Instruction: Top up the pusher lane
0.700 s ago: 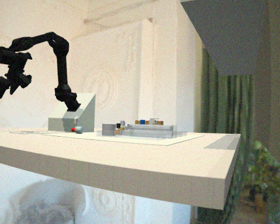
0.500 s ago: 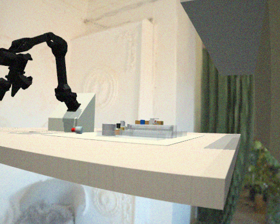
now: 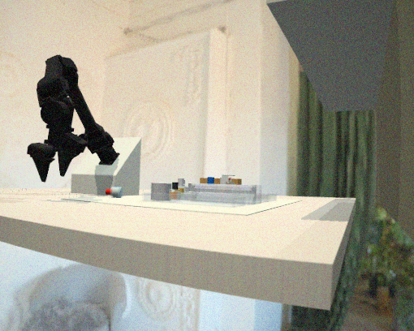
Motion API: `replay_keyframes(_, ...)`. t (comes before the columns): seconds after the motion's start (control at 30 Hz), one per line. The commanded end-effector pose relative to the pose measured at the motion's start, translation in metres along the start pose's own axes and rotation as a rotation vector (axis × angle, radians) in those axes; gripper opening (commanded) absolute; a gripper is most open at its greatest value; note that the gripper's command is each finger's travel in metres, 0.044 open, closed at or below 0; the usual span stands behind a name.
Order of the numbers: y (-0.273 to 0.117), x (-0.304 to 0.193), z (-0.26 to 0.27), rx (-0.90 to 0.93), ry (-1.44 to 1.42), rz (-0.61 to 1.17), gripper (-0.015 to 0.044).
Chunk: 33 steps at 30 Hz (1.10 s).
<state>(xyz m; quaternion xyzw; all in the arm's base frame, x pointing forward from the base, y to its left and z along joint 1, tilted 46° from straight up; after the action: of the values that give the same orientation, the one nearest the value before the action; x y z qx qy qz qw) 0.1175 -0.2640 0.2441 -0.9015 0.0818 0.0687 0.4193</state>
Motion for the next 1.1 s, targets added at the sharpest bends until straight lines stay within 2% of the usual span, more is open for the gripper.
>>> replay_keyframes(0.0,-0.004,0.054,0.021,0.010,0.073,-0.066,0.0440)
replay_keyframes(0.3,-0.028,0.158,0.101,0.061,0.215,-0.184,0.0440)
replay_keyframes(0.53,-0.052,0.208,0.197,0.084,0.240,-0.231,0.0440)
replay_keyframes(0.83,-0.056,0.208,0.339,0.036,0.324,-0.208,0.0440)
replay_keyframes(1.07,-0.052,0.185,0.416,-0.051,0.347,-0.248,0.0440)
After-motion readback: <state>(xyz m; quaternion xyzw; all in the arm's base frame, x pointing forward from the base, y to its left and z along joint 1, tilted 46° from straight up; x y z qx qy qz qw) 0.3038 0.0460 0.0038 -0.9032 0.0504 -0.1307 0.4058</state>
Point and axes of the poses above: the point midway between the two fingers, 35 mm back from their tips, its own y axis out along the fingers, its own z axis across the jaws, x = y × z, the point moved 2 cm from there along -y, back along the fingers, and after that the axes turned 14 degrees about y, right-handed, at the moved point
